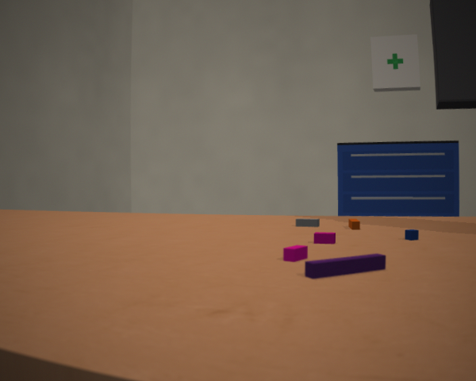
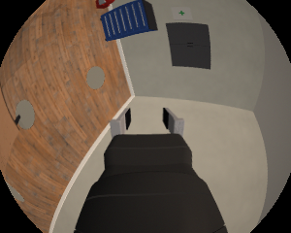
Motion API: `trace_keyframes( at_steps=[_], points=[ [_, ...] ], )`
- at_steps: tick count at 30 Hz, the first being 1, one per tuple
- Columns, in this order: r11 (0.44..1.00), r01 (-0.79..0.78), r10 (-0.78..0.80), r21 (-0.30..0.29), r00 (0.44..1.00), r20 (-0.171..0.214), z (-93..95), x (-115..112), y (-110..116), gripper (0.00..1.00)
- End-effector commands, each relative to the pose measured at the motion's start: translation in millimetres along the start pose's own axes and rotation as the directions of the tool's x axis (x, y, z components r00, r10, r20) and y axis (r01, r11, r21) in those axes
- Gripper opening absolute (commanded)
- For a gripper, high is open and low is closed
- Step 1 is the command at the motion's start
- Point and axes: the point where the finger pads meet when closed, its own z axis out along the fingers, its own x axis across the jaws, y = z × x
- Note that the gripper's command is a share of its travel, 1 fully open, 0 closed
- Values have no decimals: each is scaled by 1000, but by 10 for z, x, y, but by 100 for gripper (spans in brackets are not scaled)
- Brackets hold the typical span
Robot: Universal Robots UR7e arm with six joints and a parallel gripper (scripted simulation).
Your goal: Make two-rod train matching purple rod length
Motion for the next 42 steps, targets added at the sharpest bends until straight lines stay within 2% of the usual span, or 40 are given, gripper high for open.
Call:
trace_keyframes(
  at_steps=[1,7,9,11,24,26,28,41,42],
  points=[
    [998,-18,15,58,999,50,127,-322,-484,100],
    [993,-35,23,113,994,108,215,-689,-982,100],
    [993,-35,23,113,994,108,215,-689,-982,100],
    [989,-45,24,143,989,144,245,-922,-1276,100],
    [970,-76,11,232,962,272,218,-1805,-2250,100],
    [970,-76,11,232,962,272,218,-1805,-2250,100],
    [964,-84,2,253,951,308,173,-2081,-2514,100],
    [944,-103,-43,313,902,429,-98,-3081,-3325,100],
    [944,-103,-43,313,902,429,-98,-3081,-3325,100]
  ],
)
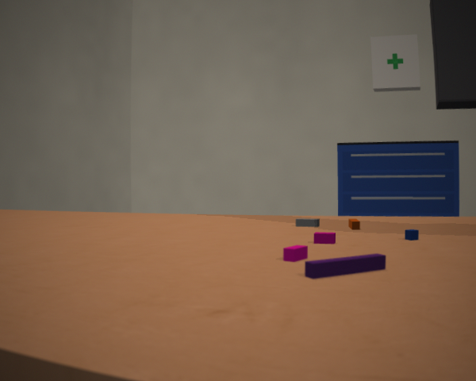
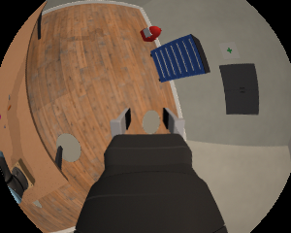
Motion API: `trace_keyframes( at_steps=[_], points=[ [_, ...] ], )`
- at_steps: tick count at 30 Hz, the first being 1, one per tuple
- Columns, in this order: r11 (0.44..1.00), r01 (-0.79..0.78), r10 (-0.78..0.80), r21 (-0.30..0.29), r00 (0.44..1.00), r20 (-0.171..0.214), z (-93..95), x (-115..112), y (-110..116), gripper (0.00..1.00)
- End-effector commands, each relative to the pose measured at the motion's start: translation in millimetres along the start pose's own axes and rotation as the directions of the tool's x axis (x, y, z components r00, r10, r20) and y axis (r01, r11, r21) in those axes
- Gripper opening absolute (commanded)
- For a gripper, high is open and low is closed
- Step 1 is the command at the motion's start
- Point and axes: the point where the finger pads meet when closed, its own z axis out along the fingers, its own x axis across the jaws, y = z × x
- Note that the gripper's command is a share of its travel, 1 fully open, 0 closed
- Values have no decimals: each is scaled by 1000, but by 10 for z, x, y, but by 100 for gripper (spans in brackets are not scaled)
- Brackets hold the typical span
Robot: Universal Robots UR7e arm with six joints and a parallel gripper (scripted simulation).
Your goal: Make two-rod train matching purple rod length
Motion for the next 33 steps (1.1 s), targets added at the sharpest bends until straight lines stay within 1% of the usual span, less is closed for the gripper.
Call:
trace_keyframes(
  at_steps=[1,2,3,5,16,18,19,20,22,33],
  points=[
    [1000,0,-1,18,999,35,100,-300,-221,100],
    [1000,2,-4,28,998,63,162,-519,-360,100],
    [999,3,-6,33,997,76,187,-618,-419,100],
    [999,5,-8,39,996,94,220,-764,-504,100],
    [997,17,-32,69,976,214,374,-1788,-1000,100],
    [997,17,-32,69,976,214,374,-1788,-1000,100],
    [997,22,-39,73,970,241,392,-2036,-1096,100],
    [997,24,-42,75,967,253,398,-2146,-1135,100],
    [997,27,-47,77,962,270,404,-2309,-1190,100],
    [995,54,-83,86,921,381,381,-3422,-1463,100]
  ],
)
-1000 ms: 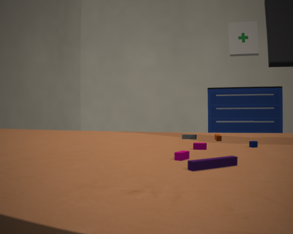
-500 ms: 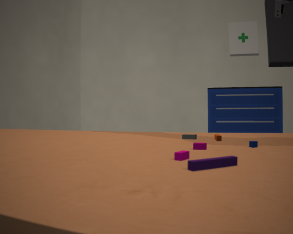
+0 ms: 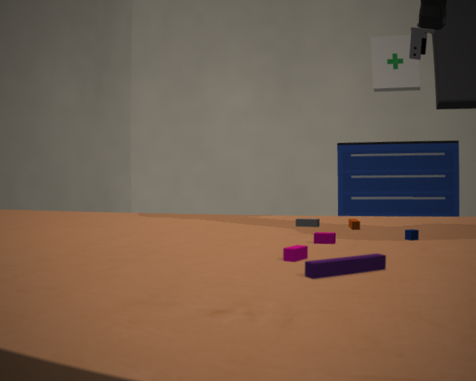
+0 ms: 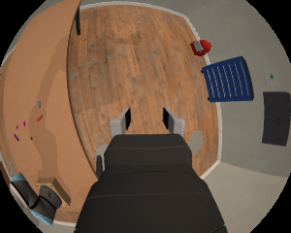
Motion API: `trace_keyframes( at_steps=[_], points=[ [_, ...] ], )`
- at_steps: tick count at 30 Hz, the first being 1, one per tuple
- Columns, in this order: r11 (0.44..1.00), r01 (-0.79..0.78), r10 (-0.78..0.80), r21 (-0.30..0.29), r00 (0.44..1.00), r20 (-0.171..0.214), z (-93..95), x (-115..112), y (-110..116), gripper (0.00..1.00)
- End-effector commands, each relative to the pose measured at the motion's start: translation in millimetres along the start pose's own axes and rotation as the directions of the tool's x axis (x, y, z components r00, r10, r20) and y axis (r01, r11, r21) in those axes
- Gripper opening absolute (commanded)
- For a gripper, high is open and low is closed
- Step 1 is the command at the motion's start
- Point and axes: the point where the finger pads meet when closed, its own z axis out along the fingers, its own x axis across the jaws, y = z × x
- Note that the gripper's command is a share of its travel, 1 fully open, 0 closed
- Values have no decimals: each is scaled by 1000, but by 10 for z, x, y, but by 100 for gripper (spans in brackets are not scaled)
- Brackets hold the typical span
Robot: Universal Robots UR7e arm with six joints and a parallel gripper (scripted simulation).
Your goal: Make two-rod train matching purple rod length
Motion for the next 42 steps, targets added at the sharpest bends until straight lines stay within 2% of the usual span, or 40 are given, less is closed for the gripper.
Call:
trace_keyframes(
  at_steps=[1,2,3,4,17,19,21,34,36,42],
  points=[
    [1000,11,-11,0,999,46,146,-447,-139,100],
    [1000,11,-11,0,999,46,146,-447,-139,100],
    [1000,18,-18,-2,997,72,213,-679,-187,100],
    [1000,22,-22,-4,996,86,249,-810,-210,100],
    [997,70,-61,-30,975,214,513,-2091,-292,100],
    [997,70,-61,-30,975,214,513,-2091,-292,100],
    [995,86,-73,-42,966,249,565,-2470,-266,100],
    [984,155,-113,-90,927,359,661,-3739,5,100],
    [984,155,-113,-90,927,359,661,-3739,5,100],
    [975,191,-129,-116,906,403,665,-4279,218,100]
  ],
)
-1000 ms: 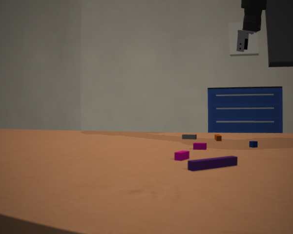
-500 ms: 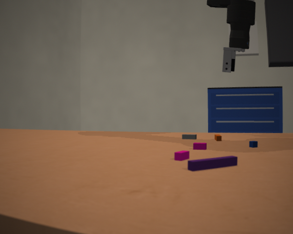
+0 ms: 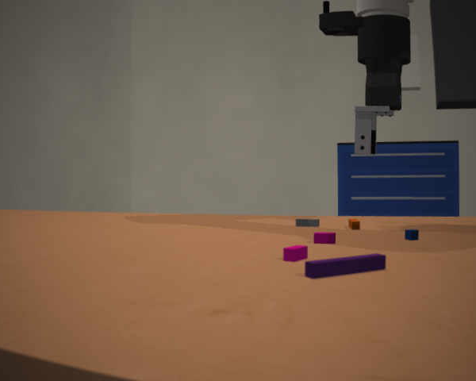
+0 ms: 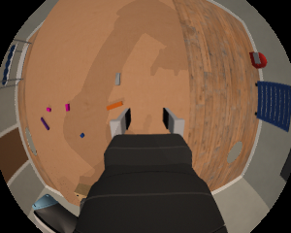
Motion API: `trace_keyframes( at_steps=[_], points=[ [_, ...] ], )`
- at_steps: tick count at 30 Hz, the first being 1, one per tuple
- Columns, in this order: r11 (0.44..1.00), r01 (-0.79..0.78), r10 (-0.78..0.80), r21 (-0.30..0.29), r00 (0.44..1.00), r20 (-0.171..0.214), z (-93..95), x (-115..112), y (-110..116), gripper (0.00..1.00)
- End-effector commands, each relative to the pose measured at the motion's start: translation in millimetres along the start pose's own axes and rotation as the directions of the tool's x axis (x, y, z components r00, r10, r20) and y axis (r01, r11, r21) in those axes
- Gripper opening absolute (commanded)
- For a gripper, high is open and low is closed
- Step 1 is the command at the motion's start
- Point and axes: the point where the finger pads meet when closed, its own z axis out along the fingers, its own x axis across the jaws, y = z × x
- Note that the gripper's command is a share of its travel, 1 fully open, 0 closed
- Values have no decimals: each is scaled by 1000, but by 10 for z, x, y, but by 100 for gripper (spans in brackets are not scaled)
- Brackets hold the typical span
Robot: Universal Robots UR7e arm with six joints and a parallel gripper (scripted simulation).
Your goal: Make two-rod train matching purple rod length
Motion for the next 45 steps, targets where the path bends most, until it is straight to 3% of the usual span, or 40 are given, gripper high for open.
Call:
trace_keyframes(
  at_steps=[1,9,45],
  points=[
    [999,19,-18,-29,999,34,178,-430,84,100],
    [998,33,-30,-51,998,56,288,-699,175,100],
    [998,35,-31,-53,998,59,300,-728,186,100]
  ],
)
